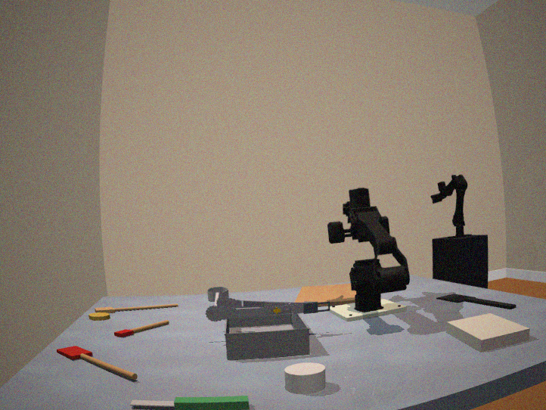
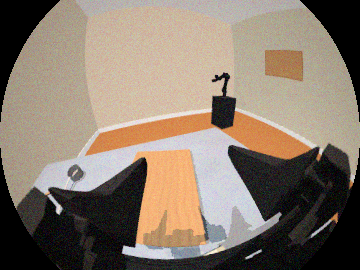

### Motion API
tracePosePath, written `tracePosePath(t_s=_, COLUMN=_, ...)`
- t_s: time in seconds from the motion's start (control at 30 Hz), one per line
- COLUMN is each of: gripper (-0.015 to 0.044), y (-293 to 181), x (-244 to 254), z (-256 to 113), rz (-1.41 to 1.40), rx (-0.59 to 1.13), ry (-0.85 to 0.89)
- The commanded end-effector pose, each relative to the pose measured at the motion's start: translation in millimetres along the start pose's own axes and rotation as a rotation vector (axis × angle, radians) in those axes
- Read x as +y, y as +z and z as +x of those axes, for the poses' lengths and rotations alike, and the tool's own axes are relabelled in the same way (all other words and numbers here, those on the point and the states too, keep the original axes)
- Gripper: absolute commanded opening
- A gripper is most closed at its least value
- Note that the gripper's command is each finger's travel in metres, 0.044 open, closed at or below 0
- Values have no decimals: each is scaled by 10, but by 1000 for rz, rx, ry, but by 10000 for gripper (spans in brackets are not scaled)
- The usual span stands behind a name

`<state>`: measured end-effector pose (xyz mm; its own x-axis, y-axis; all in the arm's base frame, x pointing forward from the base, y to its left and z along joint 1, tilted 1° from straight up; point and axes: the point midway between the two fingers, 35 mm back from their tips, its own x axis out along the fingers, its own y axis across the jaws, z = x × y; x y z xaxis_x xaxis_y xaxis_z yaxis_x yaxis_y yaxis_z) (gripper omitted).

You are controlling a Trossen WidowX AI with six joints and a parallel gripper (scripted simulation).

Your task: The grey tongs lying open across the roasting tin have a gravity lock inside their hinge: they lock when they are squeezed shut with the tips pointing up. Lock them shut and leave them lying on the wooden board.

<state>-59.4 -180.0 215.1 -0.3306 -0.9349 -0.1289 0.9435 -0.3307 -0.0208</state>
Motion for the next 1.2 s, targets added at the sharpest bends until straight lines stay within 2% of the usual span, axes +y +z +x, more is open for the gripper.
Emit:
tracePosePath(t_s=0.0, gripper=426, y=0, x=0, z=0, rz=0, rx=0, ry=0)
tracePosePath(t_s=0.13, gripper=440, y=21, x=160, z=6, rz=7, rx=52, ry=83)
tracePosePath(t_s=0.3, gripper=440, y=82, x=624, z=-8, rz=13, rx=190, ry=301)
tracePosePath(t_s=0.6, gripper=440, y=89, x=1565, z=-340, rz=-99, rx=500, ry=683)
tracePosePath(t_s=0.9, gripper=440, y=-31, x=2380, z=-1089, rz=-332, rx=778, ry=968)
tracePosePath(t_s=1.17, gripper=440, y=-301, x=2816, z=-2077, rz=-623, rx=976, ry=1122)
